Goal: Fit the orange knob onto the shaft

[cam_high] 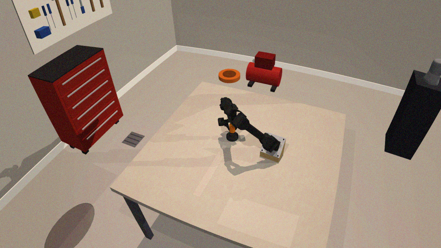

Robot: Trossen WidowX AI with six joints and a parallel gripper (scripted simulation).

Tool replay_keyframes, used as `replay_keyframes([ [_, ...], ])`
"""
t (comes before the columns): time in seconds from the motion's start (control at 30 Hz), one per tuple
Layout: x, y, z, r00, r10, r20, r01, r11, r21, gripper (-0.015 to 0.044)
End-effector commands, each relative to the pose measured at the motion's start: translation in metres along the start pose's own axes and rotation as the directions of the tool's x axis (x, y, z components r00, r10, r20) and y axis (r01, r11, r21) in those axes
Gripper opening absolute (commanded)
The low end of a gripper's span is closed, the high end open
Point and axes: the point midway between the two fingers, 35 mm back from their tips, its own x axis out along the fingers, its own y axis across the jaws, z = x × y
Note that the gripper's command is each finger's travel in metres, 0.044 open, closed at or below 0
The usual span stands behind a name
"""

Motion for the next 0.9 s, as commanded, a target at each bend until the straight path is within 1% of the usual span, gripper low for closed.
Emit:
replay_keyframes([
  [0.0,0.0006,0.0,0.0001,1.0,-0.001,0.001,0.001,1.0,-0.009,0.0],
  [0.47,0.0009,0.0,0.0001,1.0,-0.001,0.001,0.001,1.0,-0.026,0.0],
  [0.6,0.0012,-0.0001,0.0001,1.0,-0.001,0.001,0.001,0.999,0.037,0.0],
  [0.73,0.0013,-0.0001,0.0001,1.0,-0.001,0.001,0.001,0.999,0.044,0.0],
  [0.87,0.0016,0.0,0.0001,1.0,-0.001,0.001,0.001,1.0,-0.009,0.0],
])
